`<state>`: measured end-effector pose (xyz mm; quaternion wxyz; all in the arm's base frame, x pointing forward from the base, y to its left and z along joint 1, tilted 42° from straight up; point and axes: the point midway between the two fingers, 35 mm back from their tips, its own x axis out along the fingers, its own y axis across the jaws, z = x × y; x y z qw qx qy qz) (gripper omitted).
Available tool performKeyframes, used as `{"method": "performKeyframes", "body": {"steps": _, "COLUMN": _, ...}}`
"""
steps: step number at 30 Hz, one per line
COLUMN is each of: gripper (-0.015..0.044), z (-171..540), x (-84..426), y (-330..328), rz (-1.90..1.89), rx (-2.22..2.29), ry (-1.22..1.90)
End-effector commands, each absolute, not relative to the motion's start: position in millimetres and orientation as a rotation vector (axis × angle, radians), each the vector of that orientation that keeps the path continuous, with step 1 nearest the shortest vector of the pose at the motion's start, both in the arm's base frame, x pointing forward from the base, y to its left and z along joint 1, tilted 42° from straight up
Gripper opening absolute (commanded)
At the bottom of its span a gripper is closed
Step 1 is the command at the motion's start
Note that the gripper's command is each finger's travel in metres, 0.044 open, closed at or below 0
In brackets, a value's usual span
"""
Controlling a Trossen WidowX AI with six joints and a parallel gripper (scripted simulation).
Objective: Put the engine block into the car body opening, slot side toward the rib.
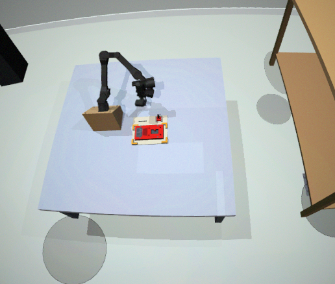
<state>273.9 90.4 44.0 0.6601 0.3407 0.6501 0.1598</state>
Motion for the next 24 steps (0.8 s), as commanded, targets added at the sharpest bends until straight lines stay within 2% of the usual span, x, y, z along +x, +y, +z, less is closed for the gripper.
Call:
{"method": "performKeyframes", "body": {"steps": 1, "gripper": 0.0000, "z": 55.9, "x": 271.6, "y": 81.7, "rz": 0.370, "rx": 0.773, "ry": 1.465}}
{"method": "performKeyframes", "body": {"steps": 10, "gripper": 0.0000, "z": 74.4, "x": 264.4, "y": 68.2, "rz": 0.376, "rx": 0.779, "ry": 1.462}}
{"method": "performKeyframes", "body": {"steps": 24, "gripper": 0.0000, "z": 61.1, "x": 266.1, "y": 77.5, "rz": 0.361, "rx": 0.783, "ry": 1.429}}
